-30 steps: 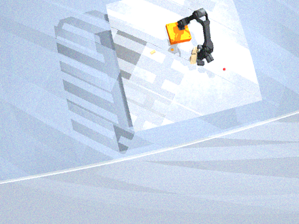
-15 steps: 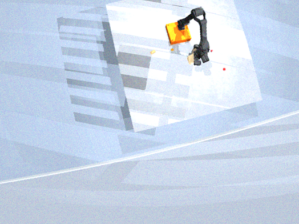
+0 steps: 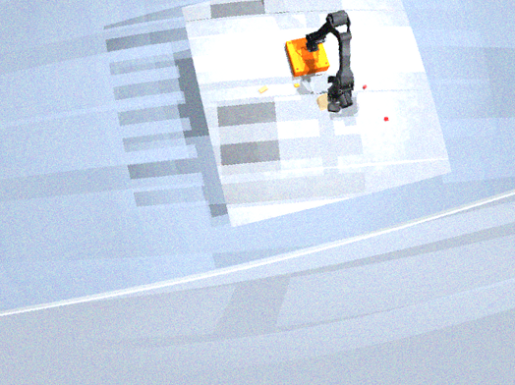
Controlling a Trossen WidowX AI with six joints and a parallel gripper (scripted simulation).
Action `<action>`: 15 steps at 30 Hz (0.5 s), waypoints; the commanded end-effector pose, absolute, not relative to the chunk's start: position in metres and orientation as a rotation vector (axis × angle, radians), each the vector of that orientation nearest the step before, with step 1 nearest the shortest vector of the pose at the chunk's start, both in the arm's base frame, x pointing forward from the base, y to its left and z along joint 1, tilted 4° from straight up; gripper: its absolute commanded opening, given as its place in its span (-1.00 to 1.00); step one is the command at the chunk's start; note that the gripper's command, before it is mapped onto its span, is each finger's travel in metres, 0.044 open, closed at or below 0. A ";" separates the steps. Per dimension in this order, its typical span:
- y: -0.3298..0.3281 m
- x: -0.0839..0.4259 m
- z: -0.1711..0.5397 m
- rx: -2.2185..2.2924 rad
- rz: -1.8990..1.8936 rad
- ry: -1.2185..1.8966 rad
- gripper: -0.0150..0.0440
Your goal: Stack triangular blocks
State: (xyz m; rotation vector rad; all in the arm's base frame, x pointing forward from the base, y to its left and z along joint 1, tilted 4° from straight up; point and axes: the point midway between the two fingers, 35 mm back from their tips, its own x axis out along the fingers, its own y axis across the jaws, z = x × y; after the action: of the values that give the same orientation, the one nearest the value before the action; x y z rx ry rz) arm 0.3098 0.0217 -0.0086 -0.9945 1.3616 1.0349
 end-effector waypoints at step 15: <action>0.010 0.310 0.072 -0.995 1.034 1.362 -0.49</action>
State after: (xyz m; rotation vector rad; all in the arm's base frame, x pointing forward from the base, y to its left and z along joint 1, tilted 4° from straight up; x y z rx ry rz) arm 0.3098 0.0082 0.0501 -0.9957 1.3709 1.0451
